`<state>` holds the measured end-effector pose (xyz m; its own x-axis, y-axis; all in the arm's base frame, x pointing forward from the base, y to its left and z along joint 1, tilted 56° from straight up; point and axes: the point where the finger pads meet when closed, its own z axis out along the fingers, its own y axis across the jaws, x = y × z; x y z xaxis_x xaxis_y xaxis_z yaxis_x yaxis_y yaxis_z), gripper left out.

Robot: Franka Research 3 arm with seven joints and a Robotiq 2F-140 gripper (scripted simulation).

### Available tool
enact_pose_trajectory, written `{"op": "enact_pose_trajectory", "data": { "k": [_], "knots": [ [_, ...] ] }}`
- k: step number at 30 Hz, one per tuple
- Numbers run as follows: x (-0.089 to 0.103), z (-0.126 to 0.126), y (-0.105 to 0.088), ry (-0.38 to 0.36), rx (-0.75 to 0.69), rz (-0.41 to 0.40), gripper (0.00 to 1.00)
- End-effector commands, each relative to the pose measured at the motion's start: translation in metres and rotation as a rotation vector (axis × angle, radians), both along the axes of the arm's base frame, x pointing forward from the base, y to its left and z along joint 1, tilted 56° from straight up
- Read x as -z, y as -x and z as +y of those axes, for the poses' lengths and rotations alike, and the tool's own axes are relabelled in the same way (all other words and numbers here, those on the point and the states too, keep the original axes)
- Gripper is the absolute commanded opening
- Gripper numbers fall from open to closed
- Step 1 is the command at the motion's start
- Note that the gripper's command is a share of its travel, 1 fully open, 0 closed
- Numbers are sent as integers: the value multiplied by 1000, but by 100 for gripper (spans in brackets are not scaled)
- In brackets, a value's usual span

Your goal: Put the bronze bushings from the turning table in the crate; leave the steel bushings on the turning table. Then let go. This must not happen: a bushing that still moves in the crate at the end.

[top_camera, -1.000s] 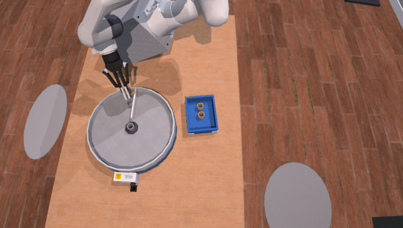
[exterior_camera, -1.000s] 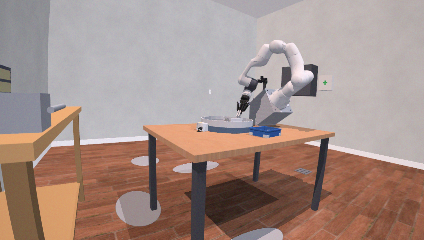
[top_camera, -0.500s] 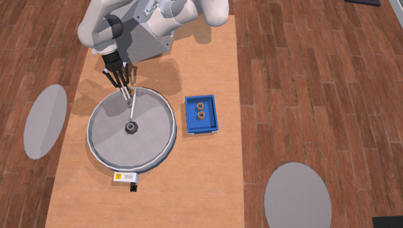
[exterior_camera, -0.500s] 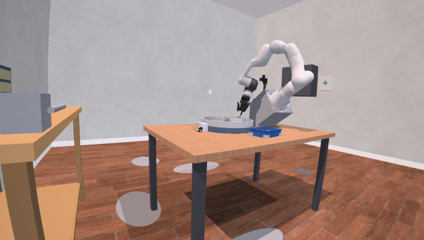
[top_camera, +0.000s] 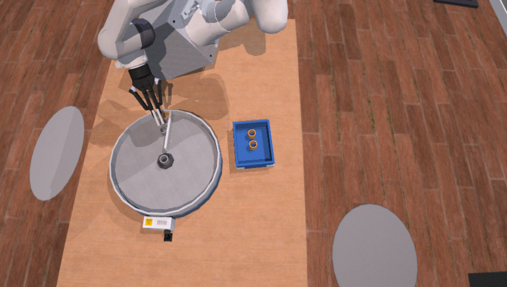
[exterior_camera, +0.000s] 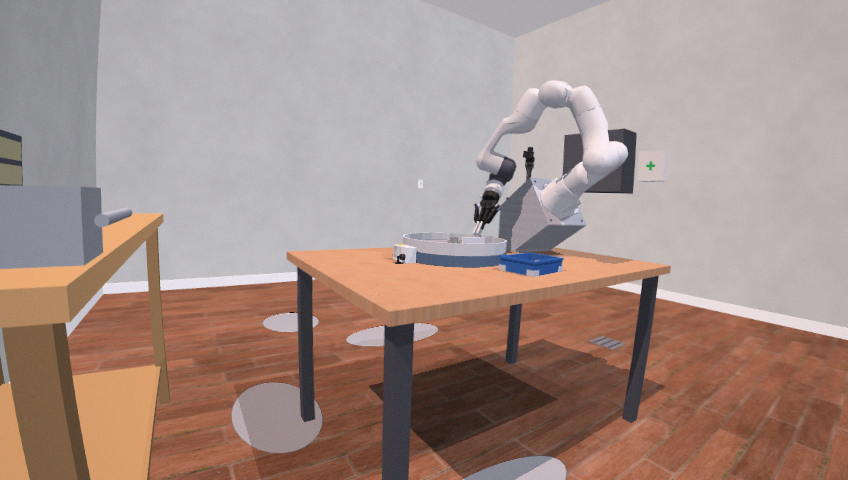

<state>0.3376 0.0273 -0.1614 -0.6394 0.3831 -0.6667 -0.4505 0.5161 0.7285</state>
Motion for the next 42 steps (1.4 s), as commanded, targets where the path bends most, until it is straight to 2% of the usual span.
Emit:
{"op": "enact_pose_trajectory", "data": {
  "k": [1,8,42],
  "knots": [
    [1,1,-1,1,1,-2,6],
    [6,9,-2,1,1,-2,6],
    [6,9,-2,1,1,-2,6]
  ]
}}
